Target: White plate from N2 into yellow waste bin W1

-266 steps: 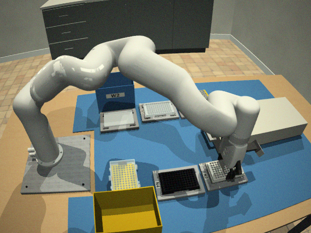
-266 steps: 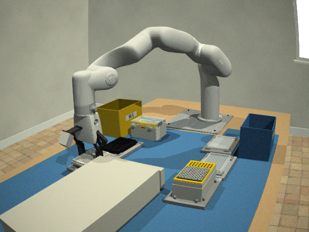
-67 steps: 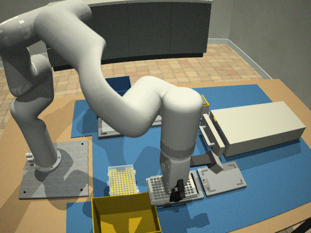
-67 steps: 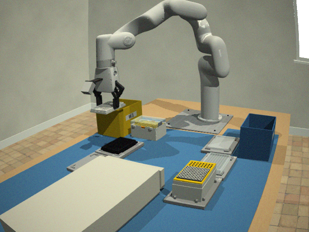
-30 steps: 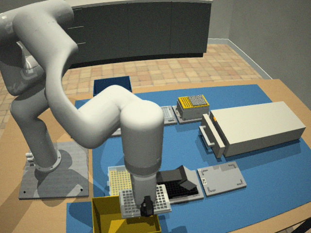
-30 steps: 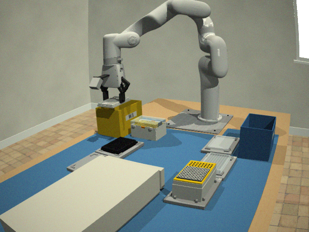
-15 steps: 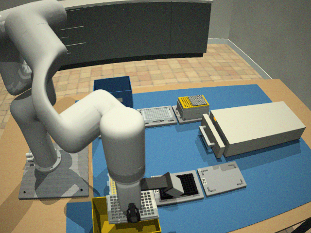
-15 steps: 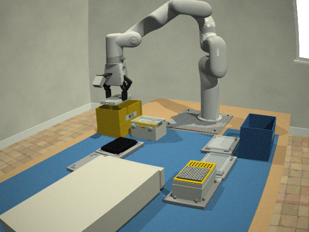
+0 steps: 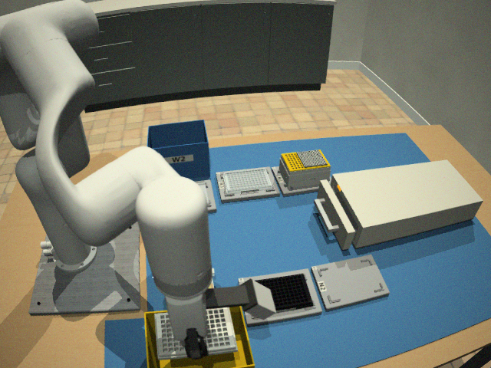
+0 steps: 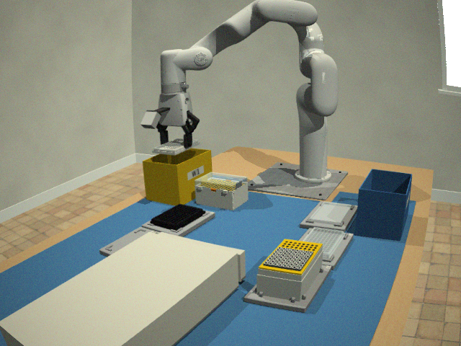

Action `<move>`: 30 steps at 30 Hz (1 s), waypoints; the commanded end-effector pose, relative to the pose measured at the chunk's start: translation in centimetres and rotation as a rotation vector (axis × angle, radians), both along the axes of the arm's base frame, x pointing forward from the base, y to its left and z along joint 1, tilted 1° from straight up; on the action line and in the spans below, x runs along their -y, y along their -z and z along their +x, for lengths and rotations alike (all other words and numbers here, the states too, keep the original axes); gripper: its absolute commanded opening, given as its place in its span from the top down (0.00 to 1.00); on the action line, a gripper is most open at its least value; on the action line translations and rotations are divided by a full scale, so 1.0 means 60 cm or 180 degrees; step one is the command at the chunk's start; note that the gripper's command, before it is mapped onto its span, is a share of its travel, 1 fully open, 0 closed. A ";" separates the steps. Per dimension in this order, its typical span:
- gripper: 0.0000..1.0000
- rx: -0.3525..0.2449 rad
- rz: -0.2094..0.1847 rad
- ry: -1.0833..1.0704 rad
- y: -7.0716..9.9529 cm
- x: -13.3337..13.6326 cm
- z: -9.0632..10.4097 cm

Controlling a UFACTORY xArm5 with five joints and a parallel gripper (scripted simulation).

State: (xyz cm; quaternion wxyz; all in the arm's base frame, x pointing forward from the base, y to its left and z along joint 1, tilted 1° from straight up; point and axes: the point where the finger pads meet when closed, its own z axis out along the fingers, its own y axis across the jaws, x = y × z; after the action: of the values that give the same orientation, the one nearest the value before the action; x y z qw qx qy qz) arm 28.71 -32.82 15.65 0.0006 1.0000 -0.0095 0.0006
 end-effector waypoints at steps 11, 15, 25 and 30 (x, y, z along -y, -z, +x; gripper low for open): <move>1.00 0.0008 -0.0009 0.0000 -0.002 0.002 0.001; 0.00 0.0008 -0.0009 0.0000 -0.002 0.002 0.001; 0.00 0.0008 -0.0009 0.0000 -0.002 0.002 0.001; 0.00 0.0008 -0.0009 0.0000 -0.002 0.002 0.001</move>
State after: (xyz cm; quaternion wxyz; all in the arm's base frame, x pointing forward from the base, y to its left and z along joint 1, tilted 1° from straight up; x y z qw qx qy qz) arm 28.68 -32.83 15.65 0.0007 1.0000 -0.0095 0.0006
